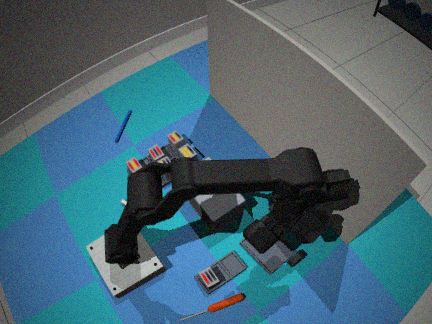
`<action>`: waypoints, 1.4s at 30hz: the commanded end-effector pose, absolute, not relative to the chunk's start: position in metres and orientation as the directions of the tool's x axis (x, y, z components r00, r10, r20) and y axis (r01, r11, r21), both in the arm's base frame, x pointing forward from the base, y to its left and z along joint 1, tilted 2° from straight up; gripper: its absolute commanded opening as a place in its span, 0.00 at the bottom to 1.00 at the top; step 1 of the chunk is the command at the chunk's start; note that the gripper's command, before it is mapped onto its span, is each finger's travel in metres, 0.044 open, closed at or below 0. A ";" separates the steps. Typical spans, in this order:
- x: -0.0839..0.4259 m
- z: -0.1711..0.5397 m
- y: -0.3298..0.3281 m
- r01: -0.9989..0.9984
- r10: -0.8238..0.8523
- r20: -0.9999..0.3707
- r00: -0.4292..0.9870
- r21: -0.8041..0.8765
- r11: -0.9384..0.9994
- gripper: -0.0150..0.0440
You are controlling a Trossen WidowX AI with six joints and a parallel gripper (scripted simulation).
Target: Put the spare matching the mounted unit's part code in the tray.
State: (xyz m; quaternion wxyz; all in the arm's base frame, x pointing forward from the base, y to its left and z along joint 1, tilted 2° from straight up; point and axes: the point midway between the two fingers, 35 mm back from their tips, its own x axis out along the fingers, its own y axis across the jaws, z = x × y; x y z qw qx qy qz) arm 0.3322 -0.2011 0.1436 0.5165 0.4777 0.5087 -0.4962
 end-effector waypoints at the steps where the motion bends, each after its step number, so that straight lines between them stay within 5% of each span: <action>1: 0.333 0.140 -0.202 0.999 -0.027 -1.000 -0.010 -0.012 0.046 0.25; 42: 0.337 0.106 -0.205 0.999 -0.027 -1.000 -0.010 -0.011 0.046 0.25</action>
